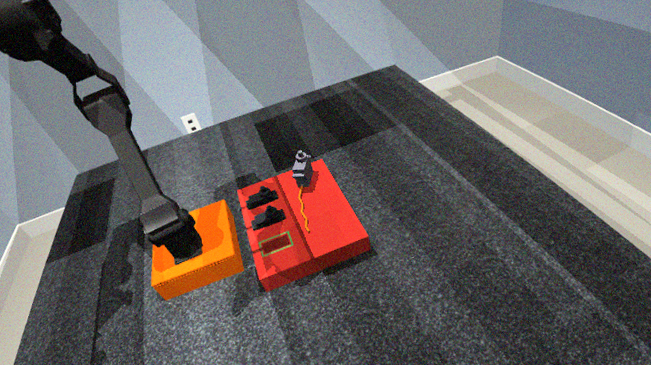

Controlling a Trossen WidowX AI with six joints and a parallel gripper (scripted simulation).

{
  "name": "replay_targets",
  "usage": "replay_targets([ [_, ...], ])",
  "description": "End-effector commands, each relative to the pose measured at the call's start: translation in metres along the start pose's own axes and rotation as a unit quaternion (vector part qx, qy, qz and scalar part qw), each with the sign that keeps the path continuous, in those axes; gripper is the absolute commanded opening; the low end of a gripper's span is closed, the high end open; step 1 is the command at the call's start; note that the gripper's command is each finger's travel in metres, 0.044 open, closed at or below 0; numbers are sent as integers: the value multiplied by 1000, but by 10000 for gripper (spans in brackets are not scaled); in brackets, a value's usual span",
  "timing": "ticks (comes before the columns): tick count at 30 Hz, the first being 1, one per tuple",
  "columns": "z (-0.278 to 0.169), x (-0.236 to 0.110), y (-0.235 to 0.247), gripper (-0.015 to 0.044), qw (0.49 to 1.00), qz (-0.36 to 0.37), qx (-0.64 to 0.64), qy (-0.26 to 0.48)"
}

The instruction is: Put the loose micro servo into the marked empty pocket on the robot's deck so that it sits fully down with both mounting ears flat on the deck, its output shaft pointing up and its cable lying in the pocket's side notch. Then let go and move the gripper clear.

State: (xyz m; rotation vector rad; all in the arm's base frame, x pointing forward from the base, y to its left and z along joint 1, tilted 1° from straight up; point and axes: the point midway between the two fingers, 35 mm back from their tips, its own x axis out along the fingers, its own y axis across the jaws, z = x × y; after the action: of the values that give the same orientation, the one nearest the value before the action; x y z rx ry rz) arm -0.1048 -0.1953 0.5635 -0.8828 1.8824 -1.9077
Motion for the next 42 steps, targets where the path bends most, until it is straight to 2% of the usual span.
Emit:
replay_targets([
  [1, 2, 0, 0, 426, 1000, 0, 0, -3],
  [2, 5, 0, 1, 440, 1000, 1, 0, -8],
  [13, 78, -10, 23, 440, 990, 30, 12, -137],
  [21, 150, -40, 49, 440, 963, 68, 6, -262],
  [31, 225, -107, 84, 440, 904, 123, -16, -409],
  [42, 278, -210, 128, 440, 810, 197, -59, -549],
])
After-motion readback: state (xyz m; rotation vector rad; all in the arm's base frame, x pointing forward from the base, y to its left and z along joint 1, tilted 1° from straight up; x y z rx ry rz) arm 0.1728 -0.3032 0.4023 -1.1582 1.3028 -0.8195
